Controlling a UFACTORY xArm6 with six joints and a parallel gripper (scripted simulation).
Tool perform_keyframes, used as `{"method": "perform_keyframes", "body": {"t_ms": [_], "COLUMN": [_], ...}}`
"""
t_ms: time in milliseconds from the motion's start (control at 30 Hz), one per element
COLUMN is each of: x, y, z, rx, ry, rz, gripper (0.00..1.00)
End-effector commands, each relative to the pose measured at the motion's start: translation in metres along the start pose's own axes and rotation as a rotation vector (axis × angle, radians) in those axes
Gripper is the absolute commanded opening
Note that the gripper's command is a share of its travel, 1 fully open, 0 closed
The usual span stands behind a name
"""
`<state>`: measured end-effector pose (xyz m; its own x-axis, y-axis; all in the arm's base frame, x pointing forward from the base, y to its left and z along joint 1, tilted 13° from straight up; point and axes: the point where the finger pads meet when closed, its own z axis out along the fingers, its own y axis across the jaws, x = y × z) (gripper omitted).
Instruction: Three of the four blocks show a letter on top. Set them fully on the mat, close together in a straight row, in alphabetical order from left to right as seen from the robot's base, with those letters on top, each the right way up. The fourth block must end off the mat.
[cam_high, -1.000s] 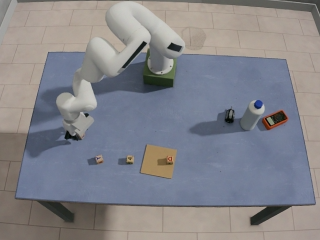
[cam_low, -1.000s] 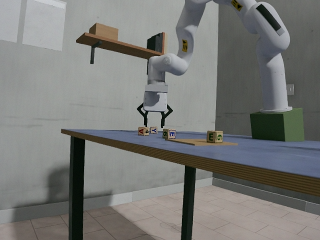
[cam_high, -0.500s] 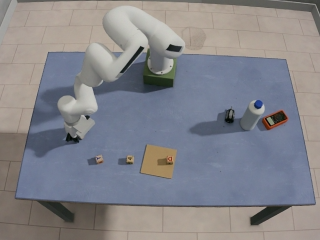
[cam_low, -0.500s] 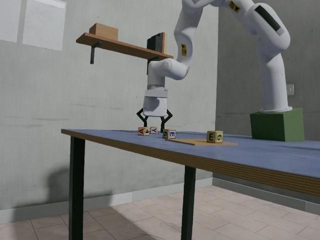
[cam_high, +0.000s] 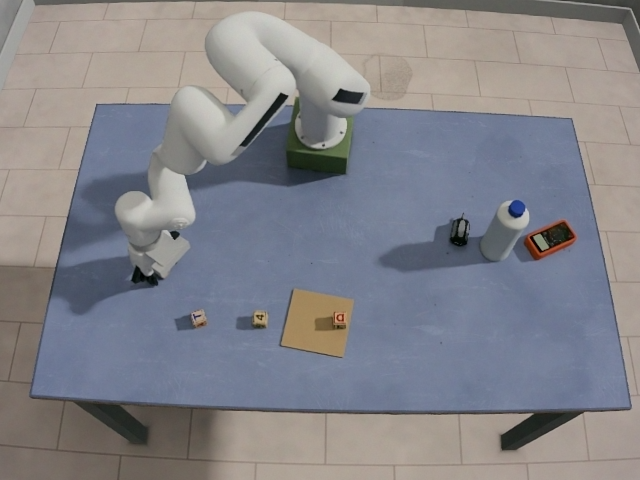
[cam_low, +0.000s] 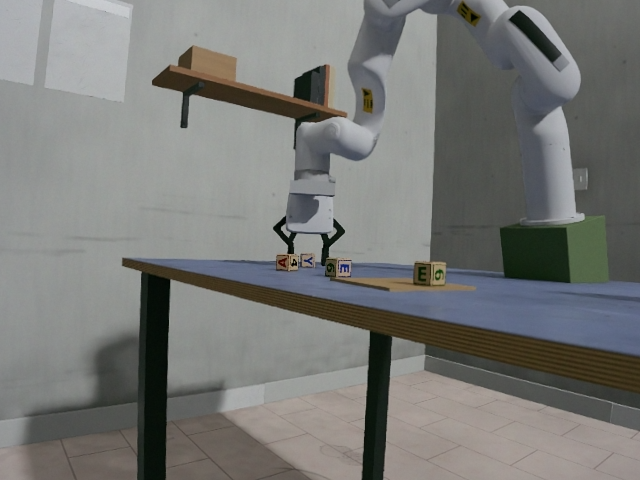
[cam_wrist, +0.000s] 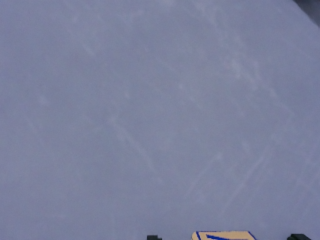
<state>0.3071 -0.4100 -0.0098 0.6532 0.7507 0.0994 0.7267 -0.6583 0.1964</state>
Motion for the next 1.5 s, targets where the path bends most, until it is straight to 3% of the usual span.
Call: {"method": "perform_keyframes", "body": {"t_ms": [0, 633, 667, 1200, 1233, 1467], "x": [-0.0004, -0.0004, -0.0004, -0.0004, -0.0004, -0.0004], "y": [0.0017, 0.0017, 0.0017, 0.0017, 0.0017, 0.0017], "z": [-0.0013, -0.0013, -0.0013, -0.0013, -0.0013, -0.0013], "rx": [-0.004, -0.004, -0.004, -0.004, -0.004, -0.004], "ry": [-0.001, -0.001, -0.001, -0.001, -0.001, -0.001], "rz": [0.0, 0.0, 0.0, 0.0, 0.0, 0.0], "gripper": [0.69, 0.69, 0.48, 0.48, 0.28, 0.28]}}
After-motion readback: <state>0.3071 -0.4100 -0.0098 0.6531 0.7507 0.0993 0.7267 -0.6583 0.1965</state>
